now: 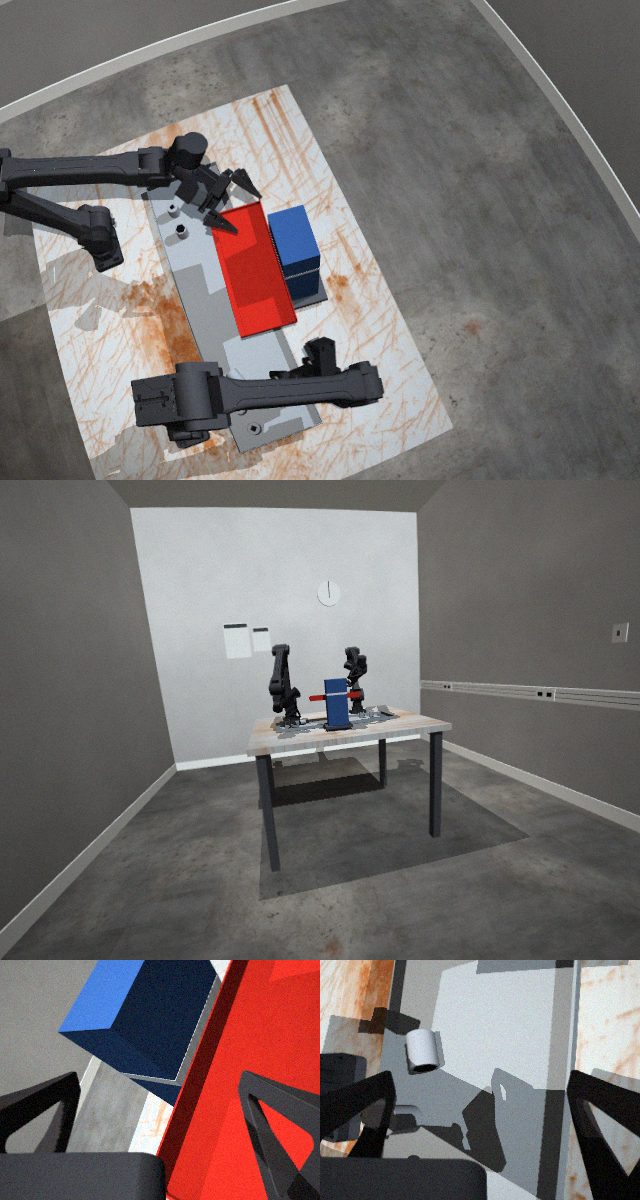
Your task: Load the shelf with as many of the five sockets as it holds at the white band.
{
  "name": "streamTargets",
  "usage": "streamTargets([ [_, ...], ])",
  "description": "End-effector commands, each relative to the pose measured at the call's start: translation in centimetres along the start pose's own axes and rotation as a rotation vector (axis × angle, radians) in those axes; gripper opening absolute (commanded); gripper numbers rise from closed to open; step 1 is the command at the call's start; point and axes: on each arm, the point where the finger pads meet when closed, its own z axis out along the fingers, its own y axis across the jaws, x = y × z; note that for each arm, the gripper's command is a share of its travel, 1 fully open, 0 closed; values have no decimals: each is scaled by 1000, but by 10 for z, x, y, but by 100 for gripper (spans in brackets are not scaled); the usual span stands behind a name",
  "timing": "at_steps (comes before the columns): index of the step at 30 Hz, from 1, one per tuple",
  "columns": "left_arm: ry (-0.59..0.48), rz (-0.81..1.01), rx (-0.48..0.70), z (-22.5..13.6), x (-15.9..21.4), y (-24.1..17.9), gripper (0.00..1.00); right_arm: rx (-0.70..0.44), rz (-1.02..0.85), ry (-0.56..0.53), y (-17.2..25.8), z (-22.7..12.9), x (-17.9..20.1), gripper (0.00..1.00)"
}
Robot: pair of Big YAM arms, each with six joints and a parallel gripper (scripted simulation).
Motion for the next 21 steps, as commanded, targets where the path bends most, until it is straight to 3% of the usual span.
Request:
streamTargets([
  [1, -12, 13, -13, -1, -7, 7, 100, 8, -6, 1, 0, -4, -3, 100],
  [18, -12, 13, -13, -1, -7, 7, 100, 8, -6, 1, 0, -4, -3, 100],
  [21, -56, 111, -50, -3, -36, 25, 100, 25, 53, 14, 7, -1, -3, 66],
])
